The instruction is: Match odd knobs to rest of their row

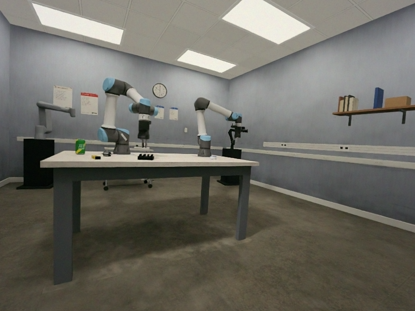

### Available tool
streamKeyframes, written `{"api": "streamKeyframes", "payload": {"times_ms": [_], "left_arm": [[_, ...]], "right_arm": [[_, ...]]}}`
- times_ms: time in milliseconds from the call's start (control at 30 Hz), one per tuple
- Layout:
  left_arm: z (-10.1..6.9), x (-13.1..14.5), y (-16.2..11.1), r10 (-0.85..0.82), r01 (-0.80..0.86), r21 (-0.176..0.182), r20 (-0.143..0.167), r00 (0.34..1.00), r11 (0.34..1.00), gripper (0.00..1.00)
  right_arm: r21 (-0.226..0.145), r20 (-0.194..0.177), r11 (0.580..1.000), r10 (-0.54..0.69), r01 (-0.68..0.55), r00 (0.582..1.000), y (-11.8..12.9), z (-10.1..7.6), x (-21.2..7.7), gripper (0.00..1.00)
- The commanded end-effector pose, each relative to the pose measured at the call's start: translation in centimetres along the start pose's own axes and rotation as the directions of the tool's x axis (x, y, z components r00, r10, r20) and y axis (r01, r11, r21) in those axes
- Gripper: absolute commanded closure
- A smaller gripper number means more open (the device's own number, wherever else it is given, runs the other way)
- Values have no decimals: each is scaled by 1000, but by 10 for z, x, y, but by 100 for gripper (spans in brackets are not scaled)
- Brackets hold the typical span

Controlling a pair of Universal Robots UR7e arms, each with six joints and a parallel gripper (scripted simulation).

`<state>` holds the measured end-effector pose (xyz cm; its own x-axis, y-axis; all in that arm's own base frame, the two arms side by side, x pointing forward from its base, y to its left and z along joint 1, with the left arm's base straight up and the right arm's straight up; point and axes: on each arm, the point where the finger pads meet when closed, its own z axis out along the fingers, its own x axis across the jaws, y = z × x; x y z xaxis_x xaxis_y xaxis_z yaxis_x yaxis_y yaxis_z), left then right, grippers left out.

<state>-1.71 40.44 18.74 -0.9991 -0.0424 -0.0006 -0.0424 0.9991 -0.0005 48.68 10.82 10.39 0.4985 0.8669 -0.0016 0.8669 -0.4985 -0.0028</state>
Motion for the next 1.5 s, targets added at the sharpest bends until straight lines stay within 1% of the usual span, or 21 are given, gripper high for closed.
{"api": "streamKeyframes", "payload": {"times_ms": [0,1033,1467], "left_arm": [[0,2,-1,-4,4,0,-1,1000,1000,0],[0,2,-1,-4,4,0,-1,1000,1000,0],[0,2,-1,-4,4,0,-1,1000,1000,0]], "right_arm": [[-5,-5,1000,9,-9,1000,2,-3,1,54],[-5,-5,1000,8,-8,1000,2,-3,1,54],[-1,1,1000,8,-8,1000,1,5,-1,54]]}}
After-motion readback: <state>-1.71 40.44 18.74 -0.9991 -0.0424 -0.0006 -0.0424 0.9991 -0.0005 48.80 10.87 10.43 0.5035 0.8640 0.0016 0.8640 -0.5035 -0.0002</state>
